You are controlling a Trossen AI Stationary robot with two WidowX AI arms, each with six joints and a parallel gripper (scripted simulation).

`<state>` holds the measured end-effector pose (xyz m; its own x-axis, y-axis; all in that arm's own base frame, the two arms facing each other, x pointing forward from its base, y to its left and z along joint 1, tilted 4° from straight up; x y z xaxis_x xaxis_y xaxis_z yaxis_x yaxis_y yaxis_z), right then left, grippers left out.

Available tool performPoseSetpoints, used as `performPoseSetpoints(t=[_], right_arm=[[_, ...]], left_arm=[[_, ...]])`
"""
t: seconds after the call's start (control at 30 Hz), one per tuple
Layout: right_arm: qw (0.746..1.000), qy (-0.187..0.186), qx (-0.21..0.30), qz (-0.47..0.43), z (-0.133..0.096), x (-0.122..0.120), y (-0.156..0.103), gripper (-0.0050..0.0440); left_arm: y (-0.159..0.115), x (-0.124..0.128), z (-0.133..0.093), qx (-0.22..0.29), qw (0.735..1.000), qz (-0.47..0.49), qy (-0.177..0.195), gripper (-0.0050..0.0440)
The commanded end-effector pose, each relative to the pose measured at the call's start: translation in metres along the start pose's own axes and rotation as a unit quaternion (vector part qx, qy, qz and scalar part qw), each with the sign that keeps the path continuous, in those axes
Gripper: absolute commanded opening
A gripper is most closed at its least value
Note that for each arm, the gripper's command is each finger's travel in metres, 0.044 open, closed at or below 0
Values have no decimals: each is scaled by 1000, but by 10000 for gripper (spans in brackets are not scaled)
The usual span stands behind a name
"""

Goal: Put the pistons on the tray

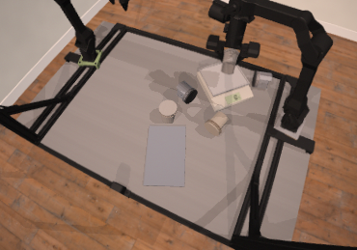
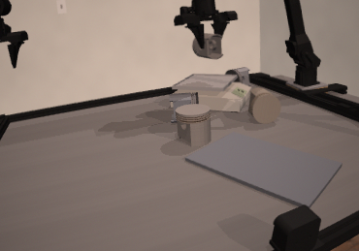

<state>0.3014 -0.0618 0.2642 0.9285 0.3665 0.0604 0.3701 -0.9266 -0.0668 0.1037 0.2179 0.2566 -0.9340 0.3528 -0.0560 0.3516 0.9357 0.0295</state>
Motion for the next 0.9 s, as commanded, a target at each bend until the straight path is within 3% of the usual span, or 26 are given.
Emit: performPoseSetpoints(t=[0.0,0.43,0.87], right_arm=[[999,4,-10,-50,-5,-6,-4,158],[981,-1,-21,-195,-5,-13,-10,158],[932,-11,-32,-360,-5,-22,-16,158]], left_arm=[[0,0,0,1,1000,0,-1,440],[0,0,0,1,1000,0,-1,440],[0,0,0,1,1000,0,-1,440]])
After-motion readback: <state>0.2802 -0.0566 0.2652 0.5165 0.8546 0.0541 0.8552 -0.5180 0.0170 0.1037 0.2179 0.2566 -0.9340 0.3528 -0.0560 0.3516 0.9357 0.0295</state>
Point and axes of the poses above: on each arm, the point midway between the two fingers, 35 mm back from their tips, its own z axis out along the fingers, its own x axis across the jaws, y = z × x, the point moved 8 cm from there along -z, back along the fingers, and after that the axes turned 8 degrees about -z, right-handed, at the moved point
